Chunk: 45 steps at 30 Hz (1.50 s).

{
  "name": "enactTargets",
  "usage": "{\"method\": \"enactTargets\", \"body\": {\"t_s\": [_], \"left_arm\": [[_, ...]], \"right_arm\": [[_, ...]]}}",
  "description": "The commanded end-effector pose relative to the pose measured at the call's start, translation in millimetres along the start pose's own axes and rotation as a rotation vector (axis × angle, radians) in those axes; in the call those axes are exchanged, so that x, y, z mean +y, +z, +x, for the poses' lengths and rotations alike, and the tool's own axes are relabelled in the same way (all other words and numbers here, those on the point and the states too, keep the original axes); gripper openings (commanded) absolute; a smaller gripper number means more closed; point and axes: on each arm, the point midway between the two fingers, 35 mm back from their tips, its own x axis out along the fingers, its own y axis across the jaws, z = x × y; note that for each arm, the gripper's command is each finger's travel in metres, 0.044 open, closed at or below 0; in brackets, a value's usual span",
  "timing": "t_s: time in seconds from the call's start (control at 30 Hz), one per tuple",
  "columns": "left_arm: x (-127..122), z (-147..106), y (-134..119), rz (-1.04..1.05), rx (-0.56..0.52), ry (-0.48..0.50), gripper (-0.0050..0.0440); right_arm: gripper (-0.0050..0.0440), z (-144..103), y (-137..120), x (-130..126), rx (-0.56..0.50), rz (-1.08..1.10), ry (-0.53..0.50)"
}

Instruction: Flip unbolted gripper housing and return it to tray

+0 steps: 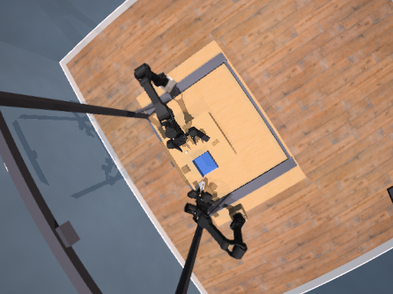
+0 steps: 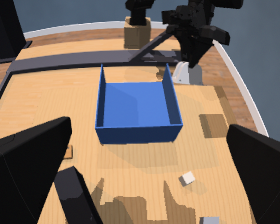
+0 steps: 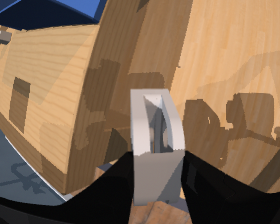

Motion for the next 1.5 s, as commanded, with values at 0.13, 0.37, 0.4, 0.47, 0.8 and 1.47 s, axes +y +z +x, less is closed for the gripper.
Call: {"method": "enactTargets", "body": {"t_s": [0.13, 0.37, 0.4, 0.47, 0.8, 1.47], "left_arm": [[0.4, -7.9, 12.5, -0.003, -0.034, 0.003, 0.0440], [0.4, -7.9, 12.5, -0.003, -0.034, 0.003, 0.0440], [0.4, -7.9, 12.5, -0.003, -0.034, 0.003, 0.0440], [0.4, -7.9, 12.5, -0.003, -0.034, 0.003, 0.0440], [0.4, -7.9, 12.5, -0.003, -0.034, 0.003, 0.0440], [0.4, -7.9, 12.5, -0.003, -0.034, 0.003, 0.0440]], "right_arm": [[0.0118, -3.3, 7.3, 5.4, -0.013, 0.020, -0.010], [0.0118, -2.1, 13.6, 2.4, -0.027, 0.025, -0.044], [0.0118, -2.0, 14.5, 2.0, -0.029, 0.026, -0.049], [0.0118, -1.9, 15.4, 1.6, -0.031, 0.027, -0.054], [0.0118, -0.9, 23.4, -2.5, -0.048, 0.034, -0.098], [0.0118, -0.4, 39.4, -10.9, -0.081, 0.048, -0.186]]}}
